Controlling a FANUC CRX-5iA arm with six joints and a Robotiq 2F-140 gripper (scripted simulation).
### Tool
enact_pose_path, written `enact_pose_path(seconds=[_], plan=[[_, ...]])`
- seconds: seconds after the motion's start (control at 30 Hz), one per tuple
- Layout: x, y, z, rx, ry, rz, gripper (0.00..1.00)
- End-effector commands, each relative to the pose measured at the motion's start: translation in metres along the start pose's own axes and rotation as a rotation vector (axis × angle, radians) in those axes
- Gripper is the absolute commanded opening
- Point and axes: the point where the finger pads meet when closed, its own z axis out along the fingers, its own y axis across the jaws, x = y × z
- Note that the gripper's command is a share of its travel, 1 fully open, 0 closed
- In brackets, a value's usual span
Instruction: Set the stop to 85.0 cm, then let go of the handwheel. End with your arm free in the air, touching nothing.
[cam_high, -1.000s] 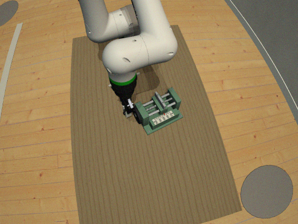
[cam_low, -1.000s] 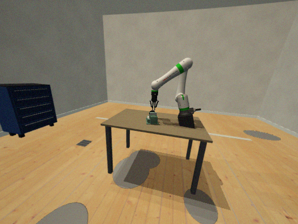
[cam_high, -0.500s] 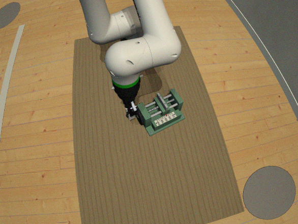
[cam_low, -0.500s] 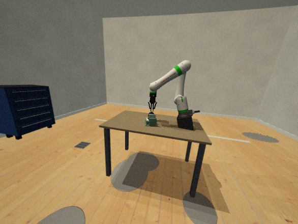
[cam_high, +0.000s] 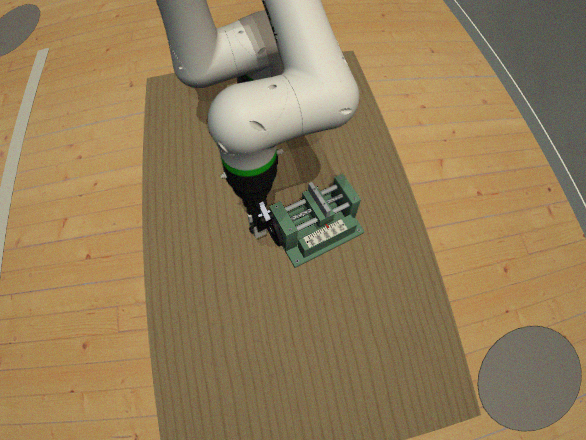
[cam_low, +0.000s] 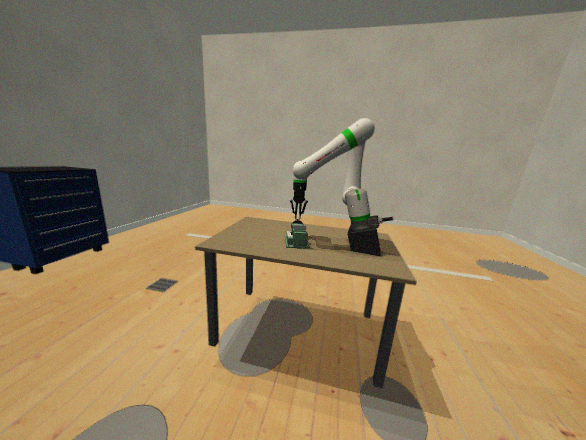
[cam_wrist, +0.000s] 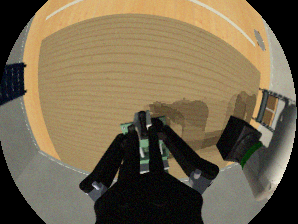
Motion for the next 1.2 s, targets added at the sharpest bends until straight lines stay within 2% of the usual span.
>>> enact_pose_path(seconds=[0.0,1.17], plan=[[0.0,-0.0011,-0.0001,0.0,0.0,0.0,0.04],[0.0,-0.0048,-0.0001,0.0,0.0,0.0,0.04]])
